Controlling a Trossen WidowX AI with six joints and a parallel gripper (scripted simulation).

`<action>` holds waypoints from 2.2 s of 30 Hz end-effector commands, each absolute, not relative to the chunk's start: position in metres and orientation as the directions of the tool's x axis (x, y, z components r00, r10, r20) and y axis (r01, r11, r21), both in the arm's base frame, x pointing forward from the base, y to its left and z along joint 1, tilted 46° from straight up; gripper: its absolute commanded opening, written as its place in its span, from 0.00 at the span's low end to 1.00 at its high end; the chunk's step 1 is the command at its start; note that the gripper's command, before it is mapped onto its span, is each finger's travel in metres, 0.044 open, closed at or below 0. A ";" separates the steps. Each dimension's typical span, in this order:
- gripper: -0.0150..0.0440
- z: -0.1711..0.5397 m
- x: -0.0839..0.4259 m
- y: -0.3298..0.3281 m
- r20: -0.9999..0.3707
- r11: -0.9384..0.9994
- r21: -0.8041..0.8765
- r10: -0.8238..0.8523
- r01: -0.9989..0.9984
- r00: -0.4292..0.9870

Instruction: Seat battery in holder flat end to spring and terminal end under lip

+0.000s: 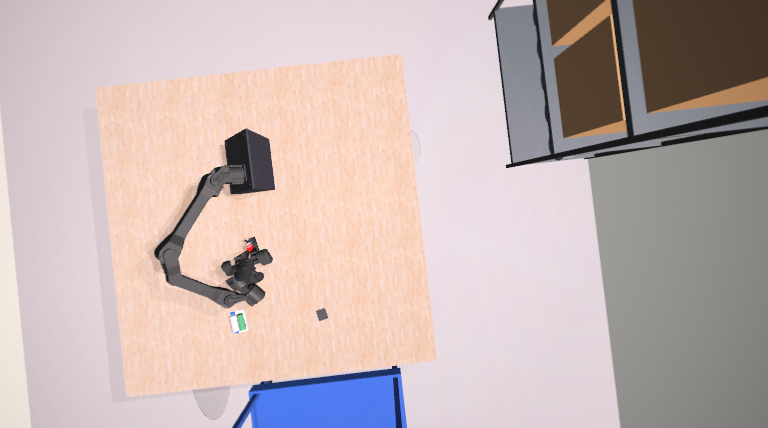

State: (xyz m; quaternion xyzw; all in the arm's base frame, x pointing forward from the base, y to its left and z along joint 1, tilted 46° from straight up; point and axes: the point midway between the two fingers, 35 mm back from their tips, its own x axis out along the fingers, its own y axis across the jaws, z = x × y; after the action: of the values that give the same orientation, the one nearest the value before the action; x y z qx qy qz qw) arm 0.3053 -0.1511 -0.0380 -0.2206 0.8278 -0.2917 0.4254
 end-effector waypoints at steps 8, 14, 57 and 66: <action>0.40 -0.040 0.314 -0.151 -0.584 0.735 -0.670 -0.609 -0.104 -0.537; 0.40 -0.040 0.315 -0.151 -0.592 0.738 -0.667 -0.609 -0.104 -0.528; 0.40 -0.046 0.312 -0.154 -0.699 0.774 -0.627 -0.610 -0.089 -0.374; 0.40 -0.047 0.311 -0.155 -0.715 0.778 -0.621 -0.611 -0.092 -0.340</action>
State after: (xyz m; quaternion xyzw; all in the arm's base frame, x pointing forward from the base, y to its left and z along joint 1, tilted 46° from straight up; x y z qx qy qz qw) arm 0.3064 -0.1544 -0.0426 -0.2293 0.7884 -0.2474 0.5145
